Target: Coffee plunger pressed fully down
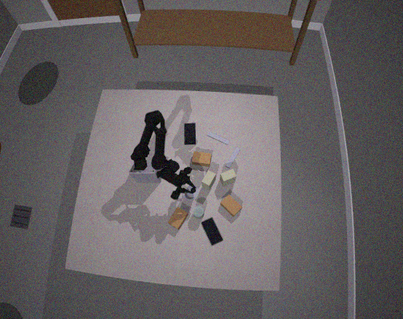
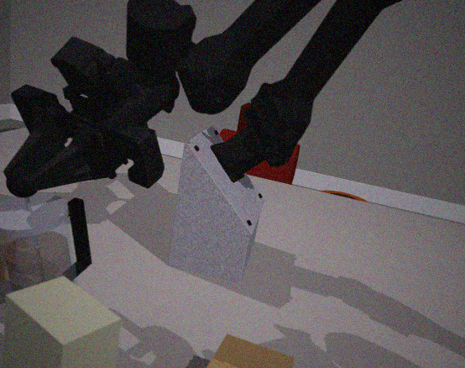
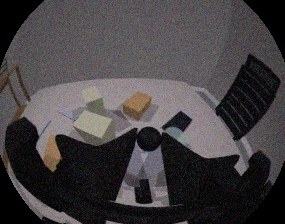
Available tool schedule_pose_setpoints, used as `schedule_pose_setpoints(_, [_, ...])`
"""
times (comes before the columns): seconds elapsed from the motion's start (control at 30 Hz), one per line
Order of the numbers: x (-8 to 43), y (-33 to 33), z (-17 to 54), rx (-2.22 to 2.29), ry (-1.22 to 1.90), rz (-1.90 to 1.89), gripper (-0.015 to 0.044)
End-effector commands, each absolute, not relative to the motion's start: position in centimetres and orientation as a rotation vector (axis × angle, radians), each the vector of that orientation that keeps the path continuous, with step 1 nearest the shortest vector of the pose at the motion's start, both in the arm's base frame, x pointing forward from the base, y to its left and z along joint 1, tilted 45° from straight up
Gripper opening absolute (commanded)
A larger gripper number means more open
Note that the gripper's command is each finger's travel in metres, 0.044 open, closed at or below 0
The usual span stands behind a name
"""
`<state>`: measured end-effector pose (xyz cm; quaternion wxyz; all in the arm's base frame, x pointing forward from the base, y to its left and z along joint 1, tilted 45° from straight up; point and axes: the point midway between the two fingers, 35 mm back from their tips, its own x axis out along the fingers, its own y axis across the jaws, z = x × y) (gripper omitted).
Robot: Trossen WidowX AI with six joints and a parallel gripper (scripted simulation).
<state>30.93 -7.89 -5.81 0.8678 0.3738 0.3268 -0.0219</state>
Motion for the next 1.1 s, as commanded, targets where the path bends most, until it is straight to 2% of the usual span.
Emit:
schedule_pose_setpoints(0.0, [30.86, -7.46, -6.26, 0.803, 0.703, -0.039, 0.0119])
schedule_pose_setpoints(0.8, [31.25, -7.89, -6.01, 0.787, 0.689, -0.043, 0.0119])
schedule_pose_setpoints(1.07, [31.25, -7.89, -6.01, 0.787, 0.689, -0.043, 0.0329])
